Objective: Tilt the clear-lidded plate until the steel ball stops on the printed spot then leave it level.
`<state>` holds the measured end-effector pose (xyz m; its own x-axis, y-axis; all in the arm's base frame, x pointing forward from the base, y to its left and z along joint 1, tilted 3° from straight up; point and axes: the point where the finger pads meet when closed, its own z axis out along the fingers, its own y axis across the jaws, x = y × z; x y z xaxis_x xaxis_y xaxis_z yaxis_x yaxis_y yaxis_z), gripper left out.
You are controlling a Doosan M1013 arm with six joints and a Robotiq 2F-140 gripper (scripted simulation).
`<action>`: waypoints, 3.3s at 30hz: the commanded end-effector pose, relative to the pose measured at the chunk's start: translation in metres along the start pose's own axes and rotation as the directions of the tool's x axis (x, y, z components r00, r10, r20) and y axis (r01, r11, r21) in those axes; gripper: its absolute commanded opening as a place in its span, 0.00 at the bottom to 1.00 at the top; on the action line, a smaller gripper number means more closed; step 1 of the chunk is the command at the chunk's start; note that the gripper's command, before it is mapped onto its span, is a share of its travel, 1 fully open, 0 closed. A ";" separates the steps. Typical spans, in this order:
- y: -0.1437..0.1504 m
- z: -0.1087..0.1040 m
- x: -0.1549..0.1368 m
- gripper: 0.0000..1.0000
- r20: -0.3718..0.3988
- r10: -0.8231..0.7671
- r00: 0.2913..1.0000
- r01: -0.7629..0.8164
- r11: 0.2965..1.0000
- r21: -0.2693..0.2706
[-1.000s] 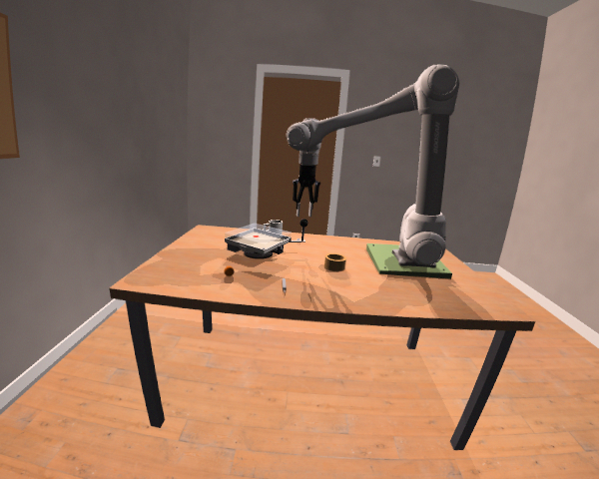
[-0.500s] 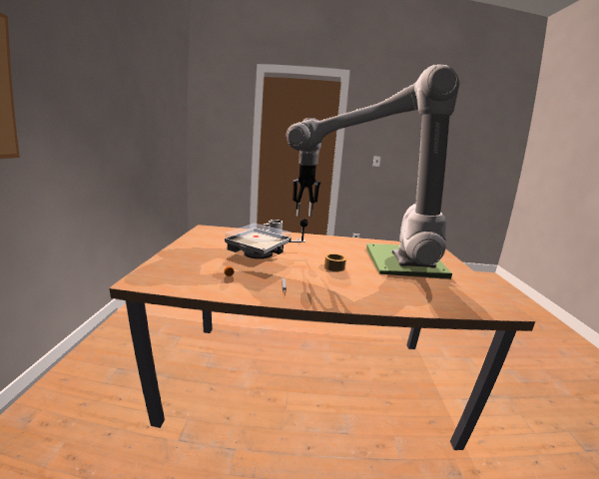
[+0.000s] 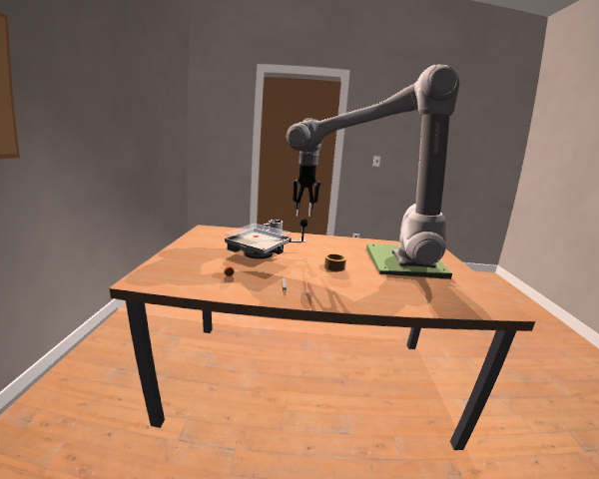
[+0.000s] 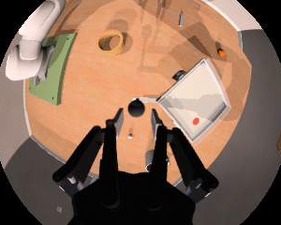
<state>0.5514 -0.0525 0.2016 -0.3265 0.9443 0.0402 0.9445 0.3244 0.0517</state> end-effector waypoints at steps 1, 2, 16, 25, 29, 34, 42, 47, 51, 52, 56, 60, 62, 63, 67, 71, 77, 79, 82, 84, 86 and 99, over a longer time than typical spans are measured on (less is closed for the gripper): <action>-0.003 0.005 0.002 0.36 0.005 -0.009 1.000 0.009 1.000 0.007; -0.003 0.006 0.002 0.36 0.005 -0.009 1.000 0.009 1.000 0.007; -0.004 0.016 0.002 0.36 0.005 -0.009 1.000 0.009 1.000 0.007; -0.005 0.022 0.003 0.36 0.005 -0.009 1.000 0.009 1.000 0.007; -0.005 0.026 0.003 0.36 0.005 -0.009 1.000 0.009 1.000 0.007; -0.006 0.029 0.003 0.36 0.005 -0.009 1.000 0.009 1.000 0.007; -0.006 0.032 0.003 0.36 0.005 -0.009 1.000 0.009 1.000 0.007; -0.006 0.033 0.003 0.36 0.005 -0.009 1.000 0.009 1.000 0.007; -0.006 0.033 0.003 0.36 0.005 -0.009 1.000 0.009 1.000 0.007; -0.006 0.033 0.003 0.36 0.005 -0.009 1.000 0.009 1.000 0.007; -0.006 0.033 0.003 0.36 0.005 -0.009 1.000 0.009 1.000 0.007; -0.006 0.033 0.003 0.36 0.005 -0.009 1.000 0.009 1.000 0.007; -0.006 0.033 0.003 0.36 0.005 -0.009 1.000 0.009 1.000 0.007; -0.006 0.033 0.003 0.36 0.005 -0.009 1.000 0.009 1.000 0.007; -0.006 0.033 0.003 0.36 0.005 -0.009 1.000 0.009 1.000 0.007; -0.006 0.033 0.003 0.36 0.005 -0.009 1.000 0.009 1.000 0.007; -0.006 0.033 0.003 0.36 0.005 -0.009 1.000 0.009 1.000 0.007; -0.006 0.033 0.003 0.36 0.005 -0.009 1.000 0.009 1.000 0.007; -0.006 0.033 0.003 0.36 0.005 -0.009 1.000 0.009 1.000 0.007; -0.006 0.033 0.003 0.36 0.005 -0.009 1.000 0.009 1.000 0.007; -0.006 0.033 0.003 0.36 0.005 -0.009 1.000 0.009 1.000 0.007; -0.006 0.035 0.003 0.36 0.005 -0.009 1.000 0.009 1.000 0.007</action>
<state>0.5493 -0.0511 0.1723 -0.3273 0.9442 0.0365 0.9442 0.3253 0.0518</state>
